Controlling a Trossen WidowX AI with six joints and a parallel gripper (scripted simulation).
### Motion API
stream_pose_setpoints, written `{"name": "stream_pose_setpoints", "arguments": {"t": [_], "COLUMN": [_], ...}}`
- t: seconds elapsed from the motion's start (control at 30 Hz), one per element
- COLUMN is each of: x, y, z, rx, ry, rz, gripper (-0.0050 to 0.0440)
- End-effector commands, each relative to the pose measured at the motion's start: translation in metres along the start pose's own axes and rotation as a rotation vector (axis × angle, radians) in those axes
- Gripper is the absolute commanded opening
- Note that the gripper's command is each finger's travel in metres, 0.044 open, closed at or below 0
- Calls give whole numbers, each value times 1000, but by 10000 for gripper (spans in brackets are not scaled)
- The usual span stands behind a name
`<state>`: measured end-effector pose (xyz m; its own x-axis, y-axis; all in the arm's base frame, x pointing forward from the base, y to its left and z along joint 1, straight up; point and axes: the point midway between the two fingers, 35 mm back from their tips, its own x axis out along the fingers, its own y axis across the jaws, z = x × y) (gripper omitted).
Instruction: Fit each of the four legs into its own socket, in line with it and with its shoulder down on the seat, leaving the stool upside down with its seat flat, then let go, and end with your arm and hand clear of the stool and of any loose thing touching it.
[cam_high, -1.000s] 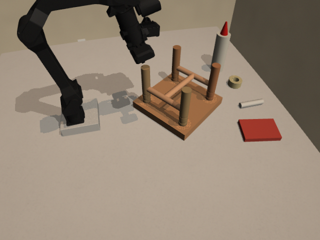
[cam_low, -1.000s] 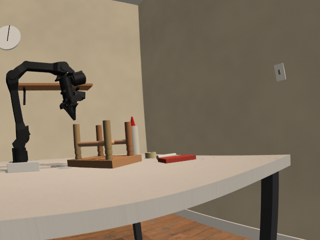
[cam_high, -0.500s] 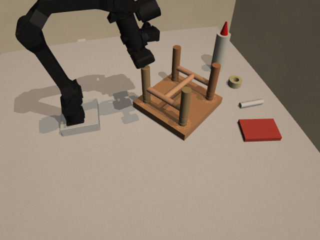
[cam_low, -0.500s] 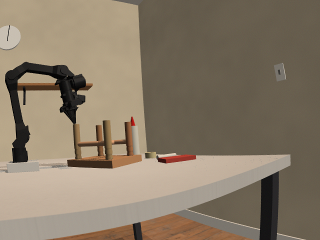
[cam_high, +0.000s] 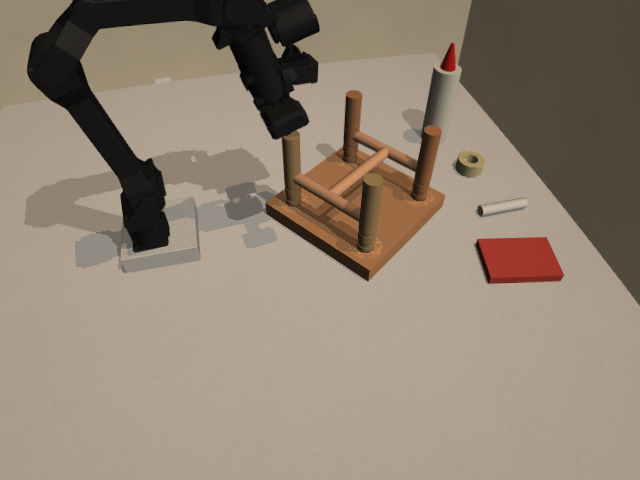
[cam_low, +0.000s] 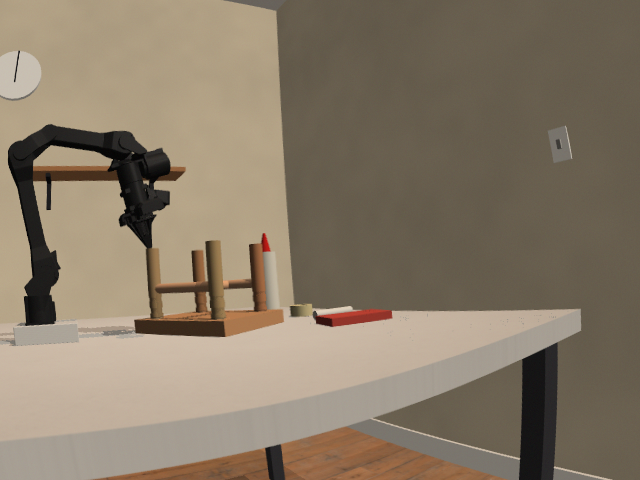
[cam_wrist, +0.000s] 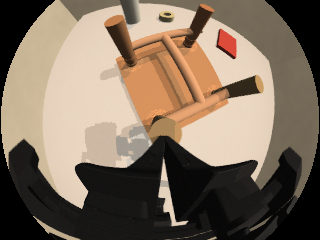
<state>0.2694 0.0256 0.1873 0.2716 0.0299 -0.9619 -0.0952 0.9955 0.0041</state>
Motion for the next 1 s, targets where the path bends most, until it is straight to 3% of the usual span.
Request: {"name": "stream_pose_setpoints", "arguments": {"t": [0.0,0.97], "x": [12,24], "y": [0,0], "z": [-4,-7], "rx": [-3,-3], "ry": [22,22], "rz": [0,0], "gripper": [0,0]}}
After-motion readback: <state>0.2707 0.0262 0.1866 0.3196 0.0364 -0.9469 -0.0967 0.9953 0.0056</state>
